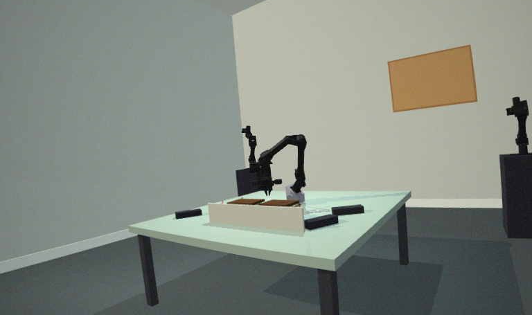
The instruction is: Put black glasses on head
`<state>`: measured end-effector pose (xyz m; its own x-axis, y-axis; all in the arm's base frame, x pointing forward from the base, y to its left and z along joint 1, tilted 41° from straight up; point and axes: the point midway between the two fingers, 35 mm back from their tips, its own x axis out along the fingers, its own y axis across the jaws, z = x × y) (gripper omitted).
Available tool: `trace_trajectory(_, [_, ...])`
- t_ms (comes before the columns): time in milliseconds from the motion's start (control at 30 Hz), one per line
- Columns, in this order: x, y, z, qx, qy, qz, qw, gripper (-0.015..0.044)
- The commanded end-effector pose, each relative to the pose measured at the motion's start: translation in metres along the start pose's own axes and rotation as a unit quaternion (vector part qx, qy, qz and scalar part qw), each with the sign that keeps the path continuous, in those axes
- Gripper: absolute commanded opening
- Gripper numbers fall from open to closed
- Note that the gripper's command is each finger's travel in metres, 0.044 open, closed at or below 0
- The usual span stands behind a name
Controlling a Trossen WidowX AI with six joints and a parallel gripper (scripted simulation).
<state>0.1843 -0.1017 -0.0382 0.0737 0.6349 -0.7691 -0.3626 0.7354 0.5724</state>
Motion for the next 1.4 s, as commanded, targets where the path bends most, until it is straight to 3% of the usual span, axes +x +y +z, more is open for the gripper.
trace_trajectory(0, [-0.001, -0.001, 0.0, -0.001, -0.001, -0.002, 1.0, 0.0131])
trace_trajectory(100, [-0.001, -0.001, 0.0, -0.001, -0.001, -0.002, 1.0, 0.02])
trace_trajectory(500, [-0.001, -0.001, 0.0, -0.001, -0.001, -0.002, 1.0, 0.02])
trace_trajectory(633, [-0.002, 0.002, 0.02, -0.148, 0.001, -0.003, 0.989, 0.02])
trace_trajectory(767, [-0.002, 0.012, 0.052, -0.383, 0.003, -0.002, 0.924, 0.02])
trace_trajectory(1000, [0.001, 0.037, 0.101, -0.702, -0.002, 0.005, 0.713, 0.02])
trace_trajectory(1367, [0.001, 0.038, 0.101, -0.709, -0.003, 0.005, 0.706, 0.02])
